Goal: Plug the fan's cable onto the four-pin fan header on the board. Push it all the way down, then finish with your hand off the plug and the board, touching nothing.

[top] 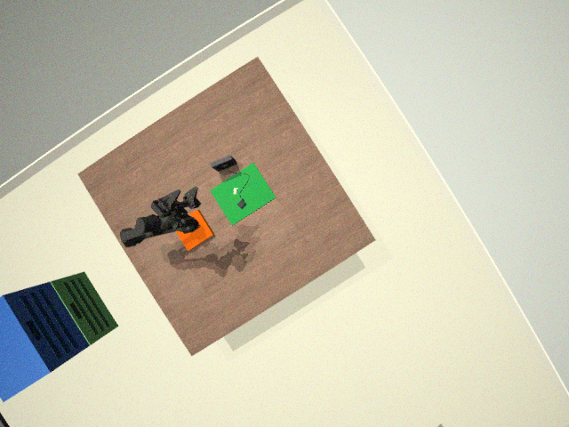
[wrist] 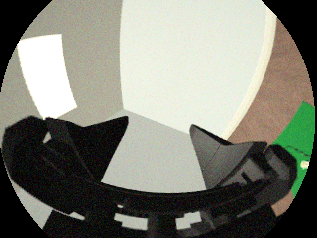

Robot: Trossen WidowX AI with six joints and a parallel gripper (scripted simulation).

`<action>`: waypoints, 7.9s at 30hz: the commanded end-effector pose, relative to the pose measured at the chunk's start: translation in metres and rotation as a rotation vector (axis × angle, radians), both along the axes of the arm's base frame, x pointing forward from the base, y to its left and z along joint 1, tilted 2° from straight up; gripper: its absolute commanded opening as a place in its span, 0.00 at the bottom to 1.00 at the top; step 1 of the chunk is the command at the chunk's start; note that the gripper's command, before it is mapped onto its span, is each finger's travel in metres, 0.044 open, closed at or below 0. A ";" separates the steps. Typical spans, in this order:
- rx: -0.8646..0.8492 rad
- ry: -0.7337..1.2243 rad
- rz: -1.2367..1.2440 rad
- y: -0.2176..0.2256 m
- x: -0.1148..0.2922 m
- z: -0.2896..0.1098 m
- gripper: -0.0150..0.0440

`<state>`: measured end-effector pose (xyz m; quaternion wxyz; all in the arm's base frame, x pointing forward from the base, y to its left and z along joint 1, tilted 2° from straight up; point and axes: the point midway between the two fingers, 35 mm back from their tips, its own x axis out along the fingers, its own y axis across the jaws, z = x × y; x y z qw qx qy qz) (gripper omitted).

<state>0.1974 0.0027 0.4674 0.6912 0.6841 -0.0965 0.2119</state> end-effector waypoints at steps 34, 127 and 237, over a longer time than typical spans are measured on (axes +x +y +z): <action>-1.366 1.342 0.438 -0.063 0.148 -0.317 0.61; -1.698 1.389 1.122 -0.060 0.120 -0.402 0.25; -1.766 -0.210 1.017 -0.042 0.150 -0.414 0.25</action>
